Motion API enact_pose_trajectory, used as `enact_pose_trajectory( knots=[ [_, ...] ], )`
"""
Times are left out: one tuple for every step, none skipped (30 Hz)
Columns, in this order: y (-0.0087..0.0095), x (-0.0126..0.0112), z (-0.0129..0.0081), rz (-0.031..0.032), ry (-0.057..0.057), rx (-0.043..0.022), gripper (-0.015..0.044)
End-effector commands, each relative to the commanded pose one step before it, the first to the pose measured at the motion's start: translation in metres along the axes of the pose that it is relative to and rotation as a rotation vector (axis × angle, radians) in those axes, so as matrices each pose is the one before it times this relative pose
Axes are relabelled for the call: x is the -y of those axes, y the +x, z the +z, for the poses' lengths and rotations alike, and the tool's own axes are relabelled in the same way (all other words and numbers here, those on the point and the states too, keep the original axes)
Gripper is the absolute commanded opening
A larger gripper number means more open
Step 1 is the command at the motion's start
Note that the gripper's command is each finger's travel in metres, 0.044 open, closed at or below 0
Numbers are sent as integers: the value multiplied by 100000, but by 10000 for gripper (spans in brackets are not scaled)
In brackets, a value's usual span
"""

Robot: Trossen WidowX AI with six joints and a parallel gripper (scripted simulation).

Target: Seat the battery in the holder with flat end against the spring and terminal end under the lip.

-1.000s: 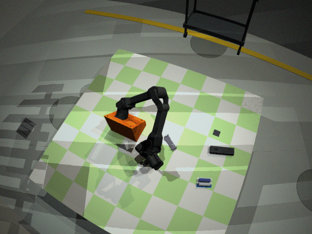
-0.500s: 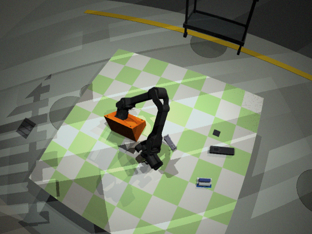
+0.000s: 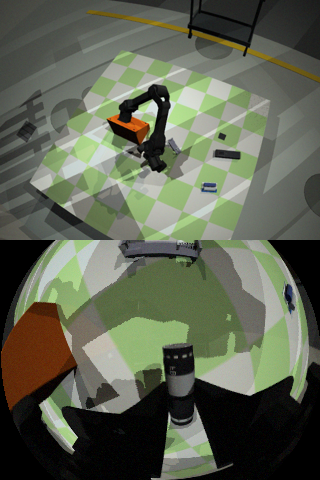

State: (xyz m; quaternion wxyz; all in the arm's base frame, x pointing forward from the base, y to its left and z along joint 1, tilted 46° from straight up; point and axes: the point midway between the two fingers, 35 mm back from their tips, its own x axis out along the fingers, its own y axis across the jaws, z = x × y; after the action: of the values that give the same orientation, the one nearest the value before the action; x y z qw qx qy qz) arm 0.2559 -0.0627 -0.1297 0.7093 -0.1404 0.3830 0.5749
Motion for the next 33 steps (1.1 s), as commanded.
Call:
enact_pose_trajectory(
  knots=[
    [-635, 98, 125, 498, -325, -703, 69],
    [-48, 58, 174, -19, 2008, -53, 69],
    [-79, 88, 294, -33, 3345, -85, 69],
    [-94, 90, 360, -42, 4028, -95, 69],
    [-92, 70, 366, -44, 4026, -87, 69],
    [-95, 63, 353, -162, 3792, -373, 69],
    [-94, 44, 357, -178, 3790, -358, 69],
    [-93, 26, 361, -194, 3787, -342, 69],
    [-92, 6, 364, -198, 3799, -307, 69],
    [-91, -15, 369, -177, 3840, -236, 69],
    [-87, -46, 378, -26, 4038, 8, 69],
    [-85, -66, 377, -21, 4038, 13, 69],
    [-84, -87, 374, -15, 4036, 18, 69],
    [-82, -108, 371, -9, 4035, 22, 69],
    [-80, -128, 366, -3, 4033, 25, 69],
    [-72, -155, 371, -3, 3855, -12, 69],
    [-70, -175, 364, 2, 3854, -9, 69],
    [-69, -195, 356, 7, 3852, -6, 69],
    [-67, -213, 346, 13, 3855, -4, 69],
    [-68, -224, 326, 17, 3903, -2, 69],
    [-69, -231, 306, 13, 3949, -18, 69],
    [-68, -248, 294, 18, 3951, -18, 69],
    [-67, -265, 282, 22, 3950, -17, 69],
    [-65, -280, 268, 27, 3949, -17, 69],
    [-64, -295, 254, 31, 3948, -18, 69],
    [-63, -310, 240, 24, 3946, -35, 69],
    [-62, -324, 224, 28, 3948, -35, 69],
    [-60, -336, 207, 31, 3947, -37, 69],
    [-59, -348, 190, 35, 3946, -38, 69],
    [-58, -358, 172, 39, 3945, -40, 69],
    [-57, -370, 154, 27, 3941, -56, 69],
    [-56, -379, 134, 29, 3943, -58, 69],
    [-55, -387, 114, 32, 3942, -60, 69]
  ],
)
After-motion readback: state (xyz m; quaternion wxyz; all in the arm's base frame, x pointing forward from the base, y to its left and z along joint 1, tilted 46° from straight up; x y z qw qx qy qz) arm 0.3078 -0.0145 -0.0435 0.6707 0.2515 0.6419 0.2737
